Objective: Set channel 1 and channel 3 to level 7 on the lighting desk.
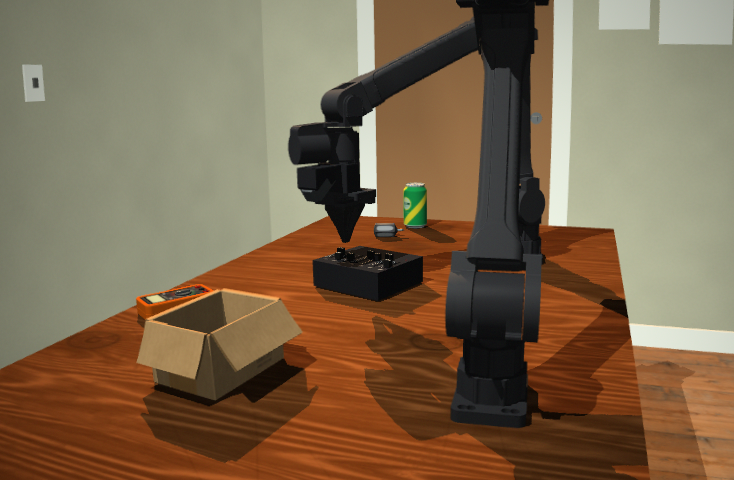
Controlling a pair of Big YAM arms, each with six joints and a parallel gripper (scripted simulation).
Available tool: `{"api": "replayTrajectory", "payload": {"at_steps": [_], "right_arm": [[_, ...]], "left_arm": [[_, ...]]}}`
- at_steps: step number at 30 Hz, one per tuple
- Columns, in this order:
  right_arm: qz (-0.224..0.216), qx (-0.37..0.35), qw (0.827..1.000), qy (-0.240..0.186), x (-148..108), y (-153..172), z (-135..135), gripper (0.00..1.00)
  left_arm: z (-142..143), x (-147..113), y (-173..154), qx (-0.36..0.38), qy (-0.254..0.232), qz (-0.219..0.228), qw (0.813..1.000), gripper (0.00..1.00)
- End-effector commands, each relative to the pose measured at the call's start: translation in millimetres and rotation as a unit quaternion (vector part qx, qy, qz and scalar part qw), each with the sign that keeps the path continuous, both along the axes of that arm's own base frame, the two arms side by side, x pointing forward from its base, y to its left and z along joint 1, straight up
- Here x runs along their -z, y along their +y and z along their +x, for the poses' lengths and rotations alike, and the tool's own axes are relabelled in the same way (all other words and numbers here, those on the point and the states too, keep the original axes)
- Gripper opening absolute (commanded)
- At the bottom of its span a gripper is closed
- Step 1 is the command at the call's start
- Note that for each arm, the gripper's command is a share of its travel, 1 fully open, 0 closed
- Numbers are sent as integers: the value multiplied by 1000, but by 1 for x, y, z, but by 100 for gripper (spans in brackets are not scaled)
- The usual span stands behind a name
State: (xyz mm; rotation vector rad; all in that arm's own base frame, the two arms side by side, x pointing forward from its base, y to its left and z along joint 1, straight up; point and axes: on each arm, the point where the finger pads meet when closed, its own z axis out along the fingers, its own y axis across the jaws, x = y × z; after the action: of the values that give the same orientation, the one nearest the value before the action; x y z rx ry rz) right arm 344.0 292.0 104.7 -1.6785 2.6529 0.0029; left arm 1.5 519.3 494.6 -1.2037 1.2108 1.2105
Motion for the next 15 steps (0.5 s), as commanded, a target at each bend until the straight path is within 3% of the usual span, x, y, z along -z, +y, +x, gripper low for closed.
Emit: {"api": "replayTrajectory", "payload": {"at_steps": [1,2,15], "right_arm": [[3,35,999,-6,-10,-8,20,0],[11,35,999,-15,-21,-10,17,0],[12,27,999,-16,-21,-5,14,0]], "left_arm": [[-4,-4,-1,-5,-7,8,1000,100],[-4,-4,-1,-5,-7,8,1000,100],[-4,-4,-1,-5,-7,8,1000,100]]}}
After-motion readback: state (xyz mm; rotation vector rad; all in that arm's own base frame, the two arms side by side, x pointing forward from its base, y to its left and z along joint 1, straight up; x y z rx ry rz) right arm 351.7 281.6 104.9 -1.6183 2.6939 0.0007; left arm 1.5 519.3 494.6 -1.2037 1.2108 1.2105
